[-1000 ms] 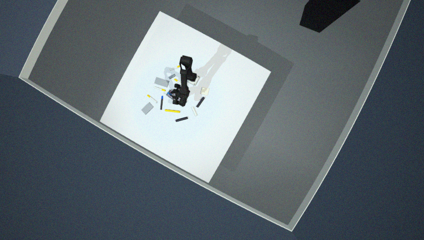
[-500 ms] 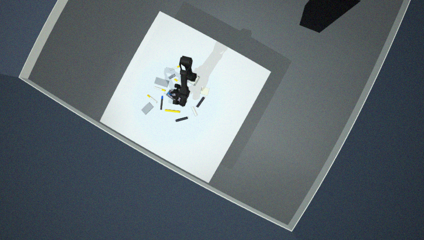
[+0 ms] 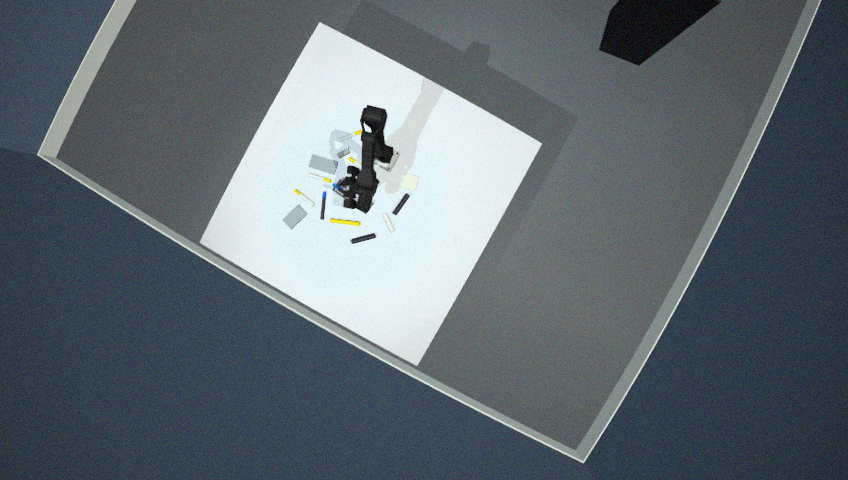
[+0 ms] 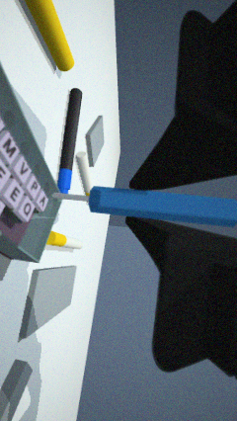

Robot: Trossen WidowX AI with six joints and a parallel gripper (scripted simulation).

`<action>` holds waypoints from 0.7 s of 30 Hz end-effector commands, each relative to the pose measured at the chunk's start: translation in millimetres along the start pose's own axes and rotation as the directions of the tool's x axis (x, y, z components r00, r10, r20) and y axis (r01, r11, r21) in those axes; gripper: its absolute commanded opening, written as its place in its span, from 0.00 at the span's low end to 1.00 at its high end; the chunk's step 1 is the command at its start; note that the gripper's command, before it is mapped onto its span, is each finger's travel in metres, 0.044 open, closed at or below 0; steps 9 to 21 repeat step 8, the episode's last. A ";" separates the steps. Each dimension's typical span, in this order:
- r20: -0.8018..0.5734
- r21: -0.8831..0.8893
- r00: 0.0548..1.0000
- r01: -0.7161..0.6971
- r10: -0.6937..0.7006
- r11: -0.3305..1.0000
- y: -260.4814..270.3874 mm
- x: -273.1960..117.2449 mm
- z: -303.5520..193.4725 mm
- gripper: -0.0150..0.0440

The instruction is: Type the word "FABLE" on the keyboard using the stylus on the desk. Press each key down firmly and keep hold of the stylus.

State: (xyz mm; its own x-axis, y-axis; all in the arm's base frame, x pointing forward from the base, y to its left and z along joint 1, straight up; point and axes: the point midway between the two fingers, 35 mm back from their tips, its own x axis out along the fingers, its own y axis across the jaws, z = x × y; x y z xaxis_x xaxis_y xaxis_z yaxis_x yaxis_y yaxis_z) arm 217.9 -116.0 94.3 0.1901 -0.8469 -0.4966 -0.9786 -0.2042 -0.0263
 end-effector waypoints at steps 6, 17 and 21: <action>0.001 -0.003 1.000 -0.001 0.001 1.000 0.6 -1.6 -2.5 0.39; 0.001 -0.003 1.000 -0.001 0.001 1.000 0.6 -1.6 -2.5 0.39; 0.001 -0.003 1.000 -0.001 0.001 1.000 0.6 -1.6 -2.5 0.39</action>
